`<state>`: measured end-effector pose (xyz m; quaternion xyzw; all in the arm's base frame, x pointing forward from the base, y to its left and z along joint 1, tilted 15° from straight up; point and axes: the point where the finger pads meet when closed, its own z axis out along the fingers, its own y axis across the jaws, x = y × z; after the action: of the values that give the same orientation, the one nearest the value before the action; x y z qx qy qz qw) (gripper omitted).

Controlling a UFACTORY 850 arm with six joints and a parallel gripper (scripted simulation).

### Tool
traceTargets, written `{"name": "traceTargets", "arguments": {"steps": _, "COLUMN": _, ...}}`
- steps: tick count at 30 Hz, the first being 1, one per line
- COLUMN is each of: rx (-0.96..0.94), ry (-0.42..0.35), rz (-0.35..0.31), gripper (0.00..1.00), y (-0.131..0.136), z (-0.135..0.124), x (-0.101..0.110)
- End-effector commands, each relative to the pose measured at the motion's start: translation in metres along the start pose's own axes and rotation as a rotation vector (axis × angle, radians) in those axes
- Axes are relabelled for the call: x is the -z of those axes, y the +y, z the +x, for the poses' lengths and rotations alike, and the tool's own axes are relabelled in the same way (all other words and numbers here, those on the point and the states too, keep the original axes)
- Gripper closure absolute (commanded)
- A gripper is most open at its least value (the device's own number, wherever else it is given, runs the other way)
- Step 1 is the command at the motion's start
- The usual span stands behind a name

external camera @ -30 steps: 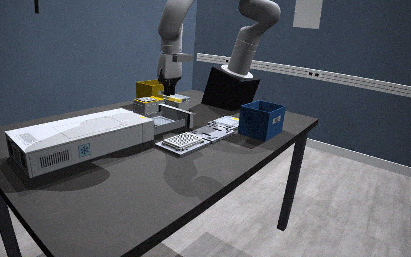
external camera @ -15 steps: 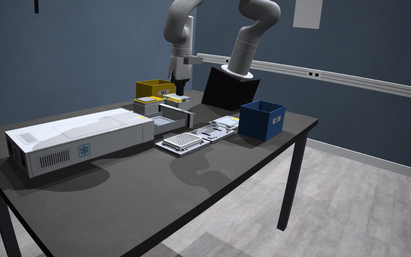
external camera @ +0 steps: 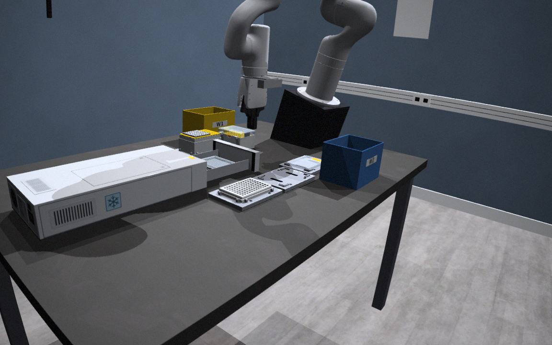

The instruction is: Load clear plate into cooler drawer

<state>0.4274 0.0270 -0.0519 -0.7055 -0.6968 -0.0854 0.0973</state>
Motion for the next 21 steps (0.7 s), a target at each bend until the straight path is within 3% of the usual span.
{"name": "traceTargets", "arguments": {"steps": 1, "rx": 0.002, "ry": 0.002, "rz": -0.022, "gripper": 1.0, "y": 0.0, "z": 0.0, "x": 0.0}}
{"name": "traceTargets", "arguments": {"steps": 21, "rx": 0.002, "ry": 0.002, "rz": -0.022, "gripper": 1.0, "y": 0.0, "z": 0.0, "x": -0.023}}
